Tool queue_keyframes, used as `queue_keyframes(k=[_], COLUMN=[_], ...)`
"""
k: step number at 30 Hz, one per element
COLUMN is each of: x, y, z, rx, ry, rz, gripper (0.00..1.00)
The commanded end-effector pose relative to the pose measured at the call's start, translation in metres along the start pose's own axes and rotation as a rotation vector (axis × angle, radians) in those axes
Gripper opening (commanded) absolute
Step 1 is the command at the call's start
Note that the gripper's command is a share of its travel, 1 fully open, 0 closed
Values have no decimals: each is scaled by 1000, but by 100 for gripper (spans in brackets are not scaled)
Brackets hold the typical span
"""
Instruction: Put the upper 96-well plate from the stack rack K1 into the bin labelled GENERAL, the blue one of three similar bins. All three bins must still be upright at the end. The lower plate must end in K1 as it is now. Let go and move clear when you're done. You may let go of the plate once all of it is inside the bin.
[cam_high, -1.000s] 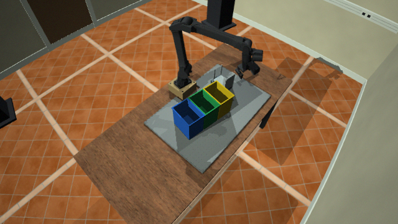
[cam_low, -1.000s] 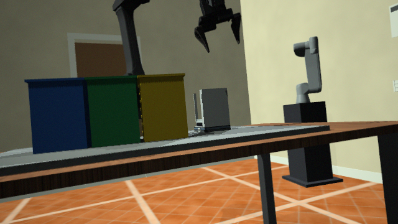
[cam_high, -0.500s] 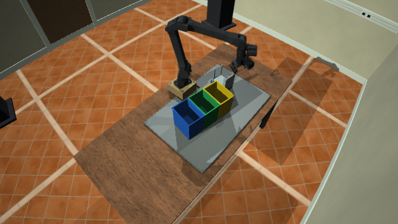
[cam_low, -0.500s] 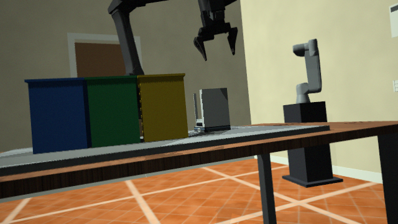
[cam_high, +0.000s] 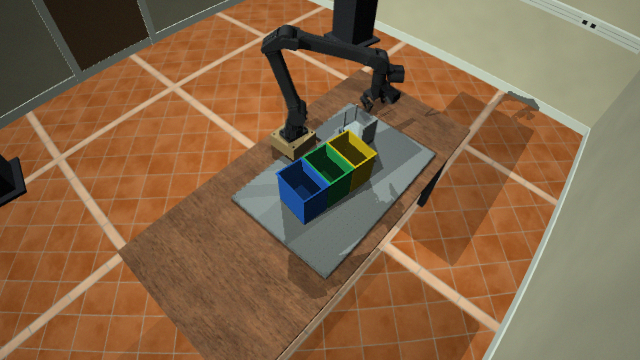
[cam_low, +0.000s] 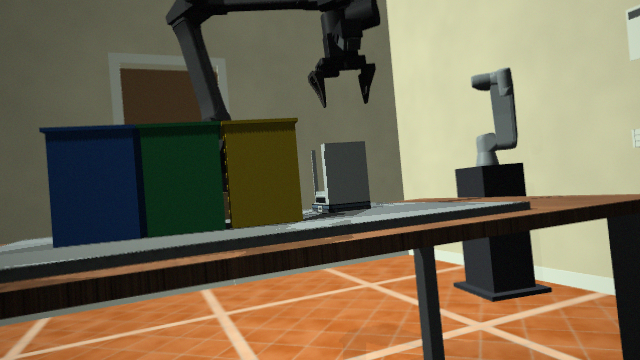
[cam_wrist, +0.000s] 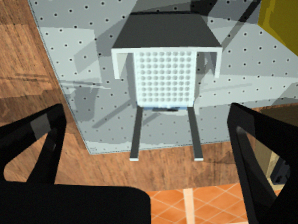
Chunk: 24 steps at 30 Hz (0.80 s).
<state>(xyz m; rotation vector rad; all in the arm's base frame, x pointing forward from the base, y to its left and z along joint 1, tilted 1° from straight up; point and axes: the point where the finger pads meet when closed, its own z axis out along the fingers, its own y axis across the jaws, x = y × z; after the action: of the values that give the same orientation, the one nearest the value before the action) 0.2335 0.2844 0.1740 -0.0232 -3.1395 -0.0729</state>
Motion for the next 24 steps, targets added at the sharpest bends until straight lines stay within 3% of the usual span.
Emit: queue_keyframes(k=[1,3,4,6,12,15,16,17,20,21,22,24], x=[14,22,30,40,64,64,47,47,58,58,55,55], y=[-1,0,-7,-9,-15,-15,-1,-1,-15,-14,-6,-6], z=[-4,-2,-1,2,6,6,-7,-7,12,11,0,0], rx=[-11,-21,22,52,44,44,19,19,62,60,25,25], ry=[-10,-17,-2,3,3,3,-14,-14,14,13,-10,-10], rz=[11,10,-14,-44,-44,-44,-22,-22,-26,-28,-44,-44], gripper=[100,100,100,100,100,100,100,100,100,100,100,100])
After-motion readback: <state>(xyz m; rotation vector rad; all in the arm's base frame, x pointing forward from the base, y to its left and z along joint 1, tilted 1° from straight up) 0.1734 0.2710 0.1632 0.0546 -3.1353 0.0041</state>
